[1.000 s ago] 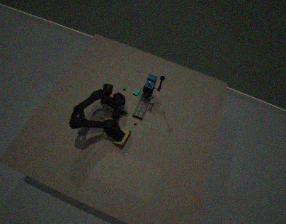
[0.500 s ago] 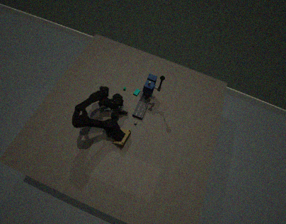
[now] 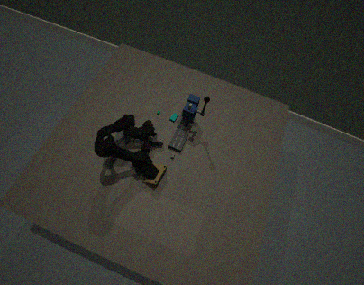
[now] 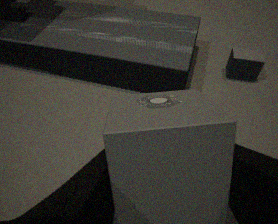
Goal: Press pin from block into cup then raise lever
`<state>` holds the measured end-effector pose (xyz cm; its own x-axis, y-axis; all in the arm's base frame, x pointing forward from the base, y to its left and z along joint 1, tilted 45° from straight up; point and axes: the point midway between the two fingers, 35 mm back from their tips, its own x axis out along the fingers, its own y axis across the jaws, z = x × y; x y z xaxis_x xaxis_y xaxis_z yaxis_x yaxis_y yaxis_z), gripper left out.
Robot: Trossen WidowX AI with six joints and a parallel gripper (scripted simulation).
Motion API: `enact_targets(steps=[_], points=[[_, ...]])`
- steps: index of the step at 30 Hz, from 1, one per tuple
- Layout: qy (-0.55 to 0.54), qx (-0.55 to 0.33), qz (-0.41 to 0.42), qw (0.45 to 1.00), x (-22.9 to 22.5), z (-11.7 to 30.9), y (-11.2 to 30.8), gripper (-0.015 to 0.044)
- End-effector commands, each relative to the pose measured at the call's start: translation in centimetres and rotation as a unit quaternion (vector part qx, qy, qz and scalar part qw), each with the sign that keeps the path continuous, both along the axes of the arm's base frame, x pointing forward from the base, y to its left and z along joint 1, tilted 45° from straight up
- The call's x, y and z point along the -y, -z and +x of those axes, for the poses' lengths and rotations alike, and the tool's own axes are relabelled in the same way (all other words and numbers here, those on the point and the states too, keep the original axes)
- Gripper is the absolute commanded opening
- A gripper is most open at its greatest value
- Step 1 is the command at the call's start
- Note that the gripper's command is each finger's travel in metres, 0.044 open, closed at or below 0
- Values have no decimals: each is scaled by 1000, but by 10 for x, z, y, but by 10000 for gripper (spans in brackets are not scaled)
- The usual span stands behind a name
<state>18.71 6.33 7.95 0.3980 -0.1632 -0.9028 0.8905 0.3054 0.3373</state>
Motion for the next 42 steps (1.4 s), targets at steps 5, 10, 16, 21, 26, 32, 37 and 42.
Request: enact_targets(steps=[5,10,16,21,26,32,37,42], points=[[8,8,-13,1000,1,1,0,0],[8,8,-13,1000,1,1,0,0],[8,8,-13,1000,1,1,0,0],[11,11,-20,1000,2,1,-1,0],[11,11,-20,1000,2,1,-1,0],[11,11,-20,1000,2,1,-1,0],[11,11,-20,1000,2,1,-1,53],[11,11,-20,1000,2,1,-1,184]])
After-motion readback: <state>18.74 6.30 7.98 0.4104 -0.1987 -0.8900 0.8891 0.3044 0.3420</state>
